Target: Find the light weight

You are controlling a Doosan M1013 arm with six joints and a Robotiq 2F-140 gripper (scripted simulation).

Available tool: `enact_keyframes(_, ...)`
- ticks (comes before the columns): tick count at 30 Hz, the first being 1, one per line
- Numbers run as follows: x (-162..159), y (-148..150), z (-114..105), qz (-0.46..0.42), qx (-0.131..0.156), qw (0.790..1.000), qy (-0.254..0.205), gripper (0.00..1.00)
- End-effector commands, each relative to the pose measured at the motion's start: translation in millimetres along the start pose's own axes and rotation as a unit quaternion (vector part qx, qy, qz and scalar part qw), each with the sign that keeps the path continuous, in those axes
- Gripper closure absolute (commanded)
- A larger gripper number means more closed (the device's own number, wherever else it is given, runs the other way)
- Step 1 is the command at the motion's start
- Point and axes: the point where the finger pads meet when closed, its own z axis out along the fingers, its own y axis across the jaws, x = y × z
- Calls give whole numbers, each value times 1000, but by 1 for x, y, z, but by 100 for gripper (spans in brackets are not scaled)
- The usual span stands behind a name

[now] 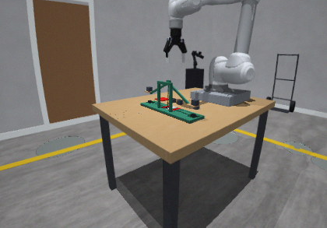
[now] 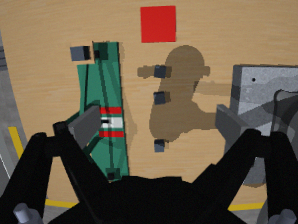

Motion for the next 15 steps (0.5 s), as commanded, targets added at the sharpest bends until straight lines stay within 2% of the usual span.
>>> enact_keyframes(1,3,0,0,0,0,1000,0,0)
enact_keyframes(6,12,0,0,0,0,1000,0,0)
enact_keyframes(15,54,0,0,0,0,1000,0,0)
